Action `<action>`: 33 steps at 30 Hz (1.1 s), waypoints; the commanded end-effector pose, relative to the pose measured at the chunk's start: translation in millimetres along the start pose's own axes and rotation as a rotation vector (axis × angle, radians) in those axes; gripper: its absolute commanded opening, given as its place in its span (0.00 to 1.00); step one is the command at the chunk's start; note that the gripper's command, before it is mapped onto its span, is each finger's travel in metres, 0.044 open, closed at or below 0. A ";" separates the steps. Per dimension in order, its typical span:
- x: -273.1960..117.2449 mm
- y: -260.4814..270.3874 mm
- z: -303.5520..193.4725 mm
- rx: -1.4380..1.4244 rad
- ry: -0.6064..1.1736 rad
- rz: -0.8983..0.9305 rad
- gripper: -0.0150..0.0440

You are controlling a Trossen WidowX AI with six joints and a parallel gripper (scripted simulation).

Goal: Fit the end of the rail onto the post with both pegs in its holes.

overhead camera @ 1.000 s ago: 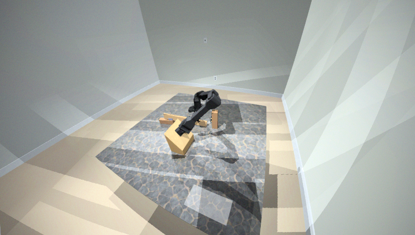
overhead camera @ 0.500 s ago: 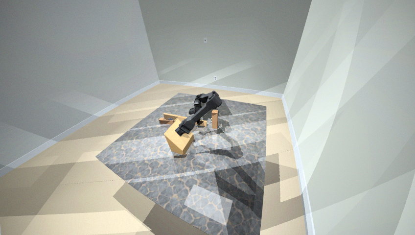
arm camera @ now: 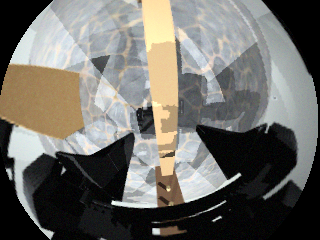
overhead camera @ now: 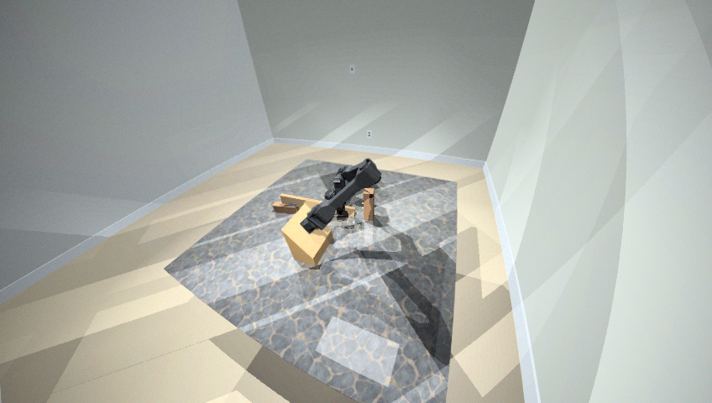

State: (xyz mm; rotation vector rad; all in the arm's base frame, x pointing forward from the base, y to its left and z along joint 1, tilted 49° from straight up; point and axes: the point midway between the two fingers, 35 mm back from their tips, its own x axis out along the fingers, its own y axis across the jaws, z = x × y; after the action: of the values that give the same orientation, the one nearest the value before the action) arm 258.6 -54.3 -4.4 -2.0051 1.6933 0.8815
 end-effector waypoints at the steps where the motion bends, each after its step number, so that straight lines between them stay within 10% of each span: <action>1: 7.9 2.9 0.1 -0.008 0.006 0.005 1.00; 11: 20.8 5.0 -1.0 -0.008 0.010 0.007 1.00; 26: 20.8 5.0 -1.0 -0.008 0.010 0.007 0.33; 33: 20.8 5.0 -1.0 -0.008 0.010 0.007 0.25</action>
State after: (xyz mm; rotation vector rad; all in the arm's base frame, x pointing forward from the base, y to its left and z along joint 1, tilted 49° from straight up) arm 255.6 -70.9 -17.1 -2.0090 1.7037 0.8858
